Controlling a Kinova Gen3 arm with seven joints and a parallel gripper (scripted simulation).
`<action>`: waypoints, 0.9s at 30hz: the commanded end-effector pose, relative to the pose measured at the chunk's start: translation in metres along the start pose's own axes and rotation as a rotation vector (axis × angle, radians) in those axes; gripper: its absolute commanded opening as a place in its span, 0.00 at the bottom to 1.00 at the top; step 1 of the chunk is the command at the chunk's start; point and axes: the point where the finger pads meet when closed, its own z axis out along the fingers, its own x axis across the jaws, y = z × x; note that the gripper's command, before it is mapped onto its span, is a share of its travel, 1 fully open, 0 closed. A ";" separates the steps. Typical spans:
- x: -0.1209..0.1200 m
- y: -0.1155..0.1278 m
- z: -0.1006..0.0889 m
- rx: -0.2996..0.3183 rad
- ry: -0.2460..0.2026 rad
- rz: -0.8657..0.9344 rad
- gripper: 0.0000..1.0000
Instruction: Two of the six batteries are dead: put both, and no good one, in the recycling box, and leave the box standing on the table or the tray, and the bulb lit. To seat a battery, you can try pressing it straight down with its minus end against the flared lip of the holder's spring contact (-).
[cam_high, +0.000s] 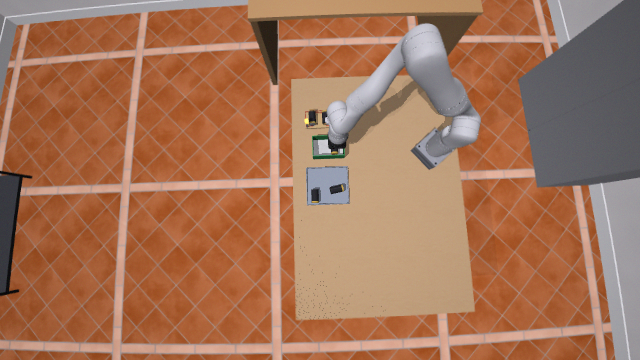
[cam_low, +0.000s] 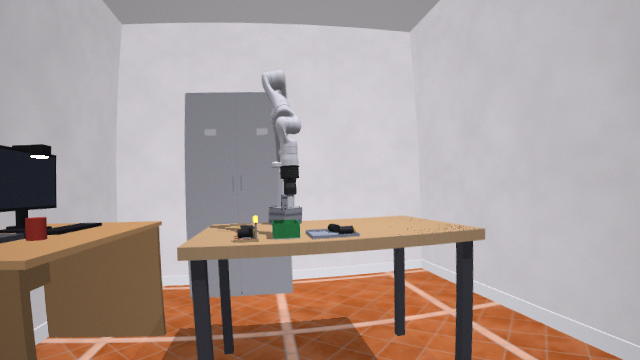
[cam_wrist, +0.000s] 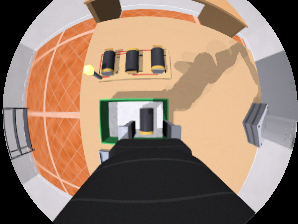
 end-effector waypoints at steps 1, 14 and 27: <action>-0.004 -0.002 -0.018 0.003 -0.014 0.003 0.90; -0.004 -0.001 -0.041 0.003 -0.014 0.003 0.90; -0.003 0.035 -0.041 0.003 -0.014 0.003 0.90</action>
